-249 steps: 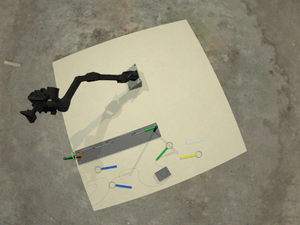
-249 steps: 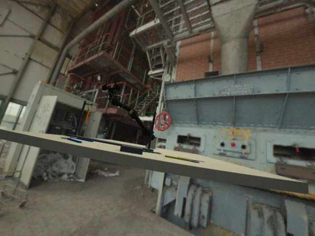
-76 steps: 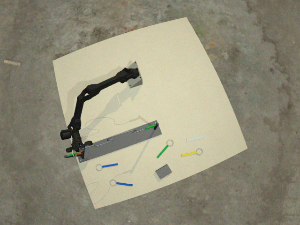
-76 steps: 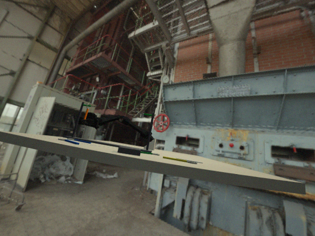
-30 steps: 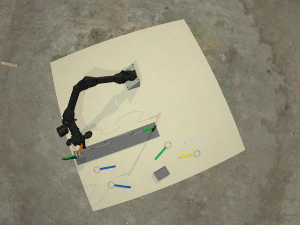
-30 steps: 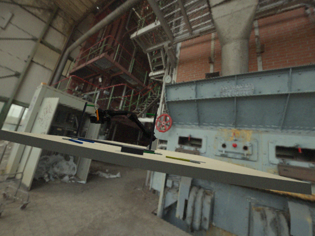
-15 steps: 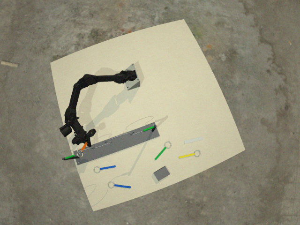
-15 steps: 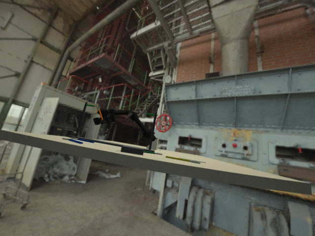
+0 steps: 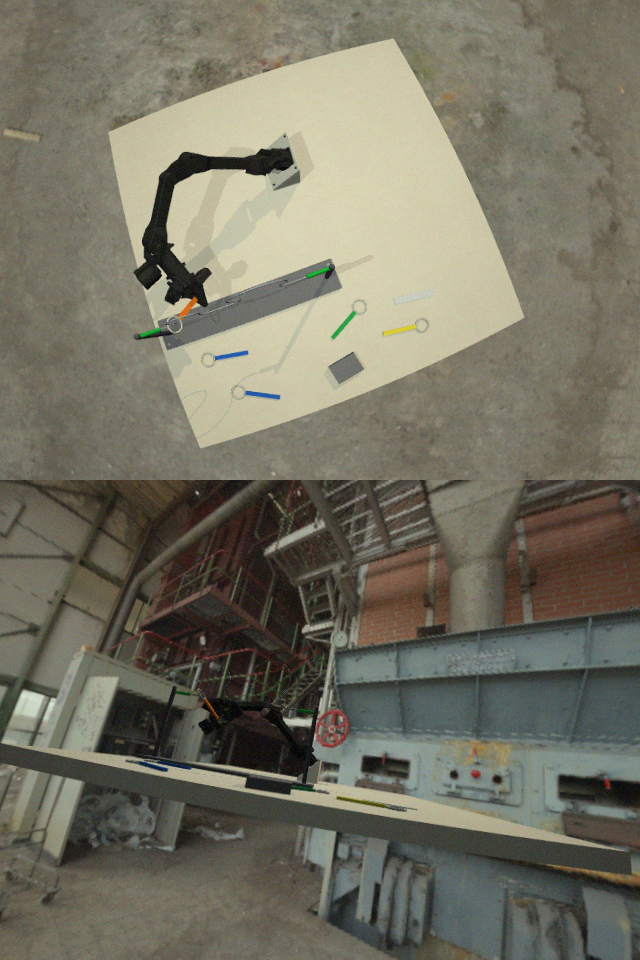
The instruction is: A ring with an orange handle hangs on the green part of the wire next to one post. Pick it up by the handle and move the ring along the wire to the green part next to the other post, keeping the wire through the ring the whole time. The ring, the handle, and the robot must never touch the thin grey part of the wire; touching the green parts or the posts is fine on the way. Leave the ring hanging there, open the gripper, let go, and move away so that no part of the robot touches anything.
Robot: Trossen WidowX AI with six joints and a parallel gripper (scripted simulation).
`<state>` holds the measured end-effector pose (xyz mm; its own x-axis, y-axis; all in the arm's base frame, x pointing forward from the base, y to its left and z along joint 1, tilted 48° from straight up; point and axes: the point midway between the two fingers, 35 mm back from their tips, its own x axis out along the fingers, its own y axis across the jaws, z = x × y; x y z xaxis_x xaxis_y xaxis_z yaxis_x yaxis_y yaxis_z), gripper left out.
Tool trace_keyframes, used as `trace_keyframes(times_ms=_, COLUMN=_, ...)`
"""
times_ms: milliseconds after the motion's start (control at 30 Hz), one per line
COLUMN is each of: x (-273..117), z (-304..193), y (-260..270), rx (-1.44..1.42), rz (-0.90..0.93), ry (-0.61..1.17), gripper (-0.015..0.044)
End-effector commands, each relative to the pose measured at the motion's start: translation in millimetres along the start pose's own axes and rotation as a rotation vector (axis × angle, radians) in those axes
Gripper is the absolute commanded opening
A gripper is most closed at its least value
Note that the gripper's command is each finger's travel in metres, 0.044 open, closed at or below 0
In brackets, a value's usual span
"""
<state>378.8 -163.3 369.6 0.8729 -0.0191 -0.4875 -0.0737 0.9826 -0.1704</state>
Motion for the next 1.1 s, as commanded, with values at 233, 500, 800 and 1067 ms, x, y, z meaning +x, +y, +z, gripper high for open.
trace_keyframes(times_ms=233, x=-3, z=4, y=40, rx=0.218, rz=0.130, ry=-0.002, gripper=-0.0150)
trace_keyframes(times_ms=500, x=-7, z=12, y=65, rx=0.371, rz=0.216, ry=-0.002, gripper=-0.0150)
trace_keyframes(times_ms=800, x=-14, z=24, y=90, rx=0.535, rz=0.307, ry=-0.001, gripper=-0.0150)
trace_keyframes(times_ms=1067, x=-21, z=36, y=106, rx=0.656, rz=0.374, ry=0.001, gripper=-0.0150)
